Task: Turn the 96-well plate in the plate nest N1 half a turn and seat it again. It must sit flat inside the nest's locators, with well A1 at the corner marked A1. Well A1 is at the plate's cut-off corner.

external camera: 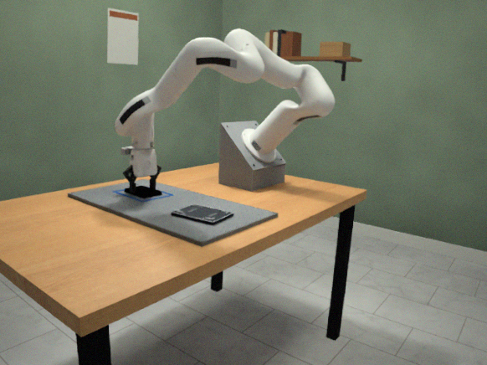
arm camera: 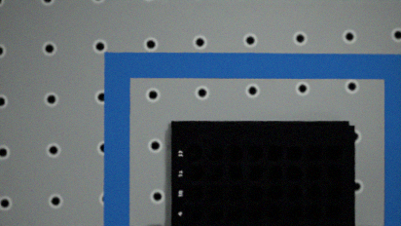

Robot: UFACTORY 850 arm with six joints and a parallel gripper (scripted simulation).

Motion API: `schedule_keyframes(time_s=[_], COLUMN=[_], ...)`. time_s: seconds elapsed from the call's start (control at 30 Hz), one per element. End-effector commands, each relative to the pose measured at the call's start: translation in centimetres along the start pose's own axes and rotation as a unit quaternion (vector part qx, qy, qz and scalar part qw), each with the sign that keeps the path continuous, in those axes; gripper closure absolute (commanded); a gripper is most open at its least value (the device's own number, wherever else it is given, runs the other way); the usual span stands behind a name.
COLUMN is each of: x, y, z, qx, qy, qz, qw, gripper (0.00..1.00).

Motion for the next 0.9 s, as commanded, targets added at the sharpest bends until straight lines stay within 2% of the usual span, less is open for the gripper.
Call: schedule_keyframes(time_s=[0.0, 0.53, 0.57, 0.87], x=[-0.06, -0.05, 0.01, 0.01], y=[0.01, 0.01, 0.01, 0.01], z=[-0.08, -0.09, -0.08, -0.08], qx=[0.000, 0.000, 0.000, 0.000], qy=[-0.001, -0.001, -0.001, -0.001], qz=[0.000, 0.000, 0.000, 0.000], qw=[1.000, 1.000, 1.000, 1.000], gripper=[0.00, 0.00, 1.00, 1.00])
Point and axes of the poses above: the point where the finger pads meet when closed, its own x axis back along the fingers, its own z axis across the jaws, y = z × x, the point moved 9 cm from there along x, back along the fingers, and after that the axes turned 13 degrees about -x, right-handed, at the moved point
